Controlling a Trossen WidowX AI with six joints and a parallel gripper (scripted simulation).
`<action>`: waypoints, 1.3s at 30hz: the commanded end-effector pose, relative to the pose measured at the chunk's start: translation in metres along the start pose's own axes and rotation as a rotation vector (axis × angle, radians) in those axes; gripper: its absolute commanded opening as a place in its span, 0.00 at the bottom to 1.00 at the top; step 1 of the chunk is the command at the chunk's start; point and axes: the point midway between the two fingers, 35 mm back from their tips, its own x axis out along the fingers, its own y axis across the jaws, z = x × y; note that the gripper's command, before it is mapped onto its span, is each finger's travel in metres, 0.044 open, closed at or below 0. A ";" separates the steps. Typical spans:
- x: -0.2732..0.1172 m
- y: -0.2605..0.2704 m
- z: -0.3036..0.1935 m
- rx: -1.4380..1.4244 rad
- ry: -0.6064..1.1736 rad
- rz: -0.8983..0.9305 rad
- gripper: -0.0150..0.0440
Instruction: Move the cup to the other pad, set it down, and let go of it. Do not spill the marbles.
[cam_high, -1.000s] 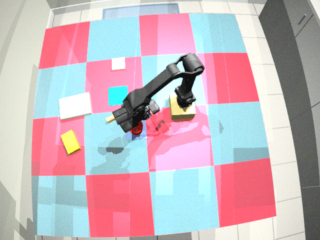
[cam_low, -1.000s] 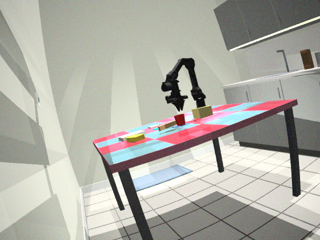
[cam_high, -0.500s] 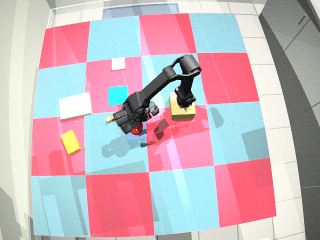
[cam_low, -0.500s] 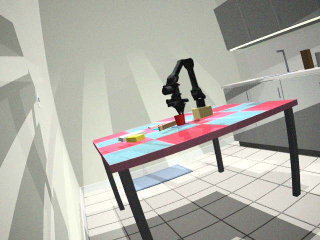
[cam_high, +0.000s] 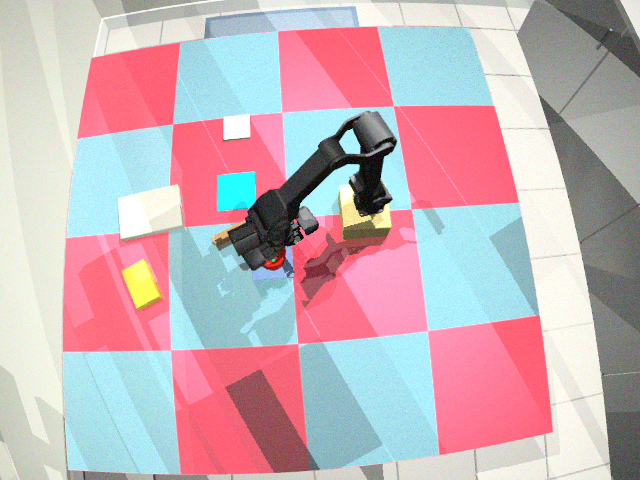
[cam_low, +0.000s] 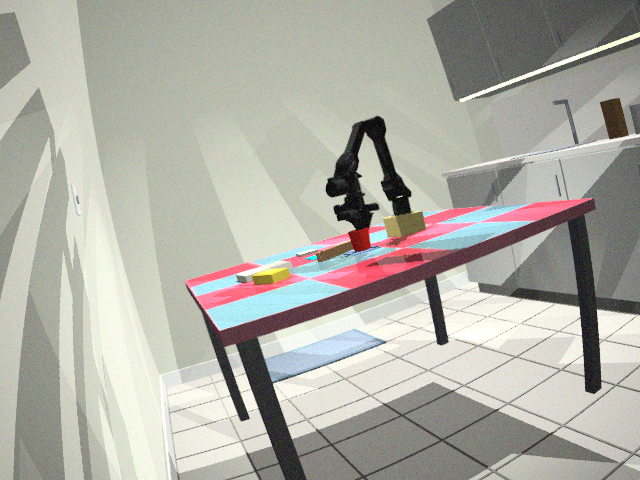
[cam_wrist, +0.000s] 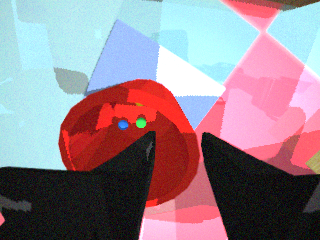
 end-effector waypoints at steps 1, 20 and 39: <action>0.010 -0.003 0.000 0.004 -0.003 -0.013 0.50; 0.013 -0.003 0.000 0.001 0.001 -0.007 0.37; 0.001 -0.002 0.000 0.002 0.000 -0.008 0.25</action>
